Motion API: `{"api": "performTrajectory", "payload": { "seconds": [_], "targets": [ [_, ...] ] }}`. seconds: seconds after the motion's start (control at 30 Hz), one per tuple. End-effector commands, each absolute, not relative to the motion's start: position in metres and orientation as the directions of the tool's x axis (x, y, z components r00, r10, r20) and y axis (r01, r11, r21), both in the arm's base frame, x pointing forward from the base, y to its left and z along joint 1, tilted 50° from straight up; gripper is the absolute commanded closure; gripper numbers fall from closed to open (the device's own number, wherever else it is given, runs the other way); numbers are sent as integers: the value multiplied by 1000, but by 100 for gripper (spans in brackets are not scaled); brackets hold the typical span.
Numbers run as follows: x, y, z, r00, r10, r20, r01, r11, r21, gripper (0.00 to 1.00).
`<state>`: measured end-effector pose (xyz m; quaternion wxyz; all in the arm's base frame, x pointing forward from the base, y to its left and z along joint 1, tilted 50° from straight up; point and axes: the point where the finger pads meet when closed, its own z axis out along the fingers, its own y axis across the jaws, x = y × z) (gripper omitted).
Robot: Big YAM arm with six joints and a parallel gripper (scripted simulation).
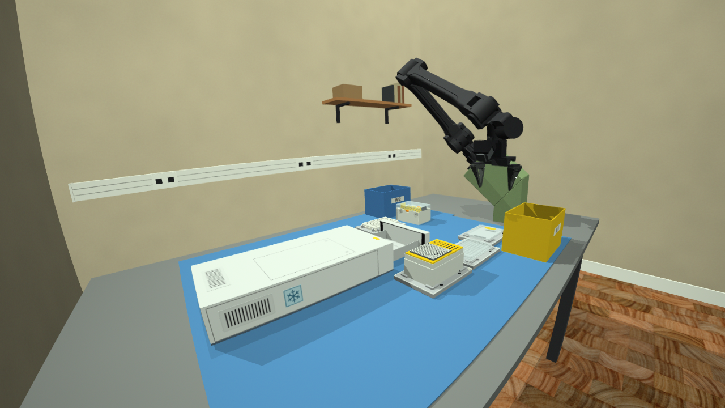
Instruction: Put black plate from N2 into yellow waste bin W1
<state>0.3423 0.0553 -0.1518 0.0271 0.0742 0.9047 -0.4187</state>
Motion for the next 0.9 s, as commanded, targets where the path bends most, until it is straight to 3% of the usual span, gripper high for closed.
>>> {"api": "performTrajectory", "payload": {
  "seconds": [0.0, 0.87],
  "targets": [
    [348, 47, -135, -988, 112, -103, 151, 639, -754, 0],
    [374, 15, -48, -988, 106, -112, 154, 643, -751, 0]
  ]
}}
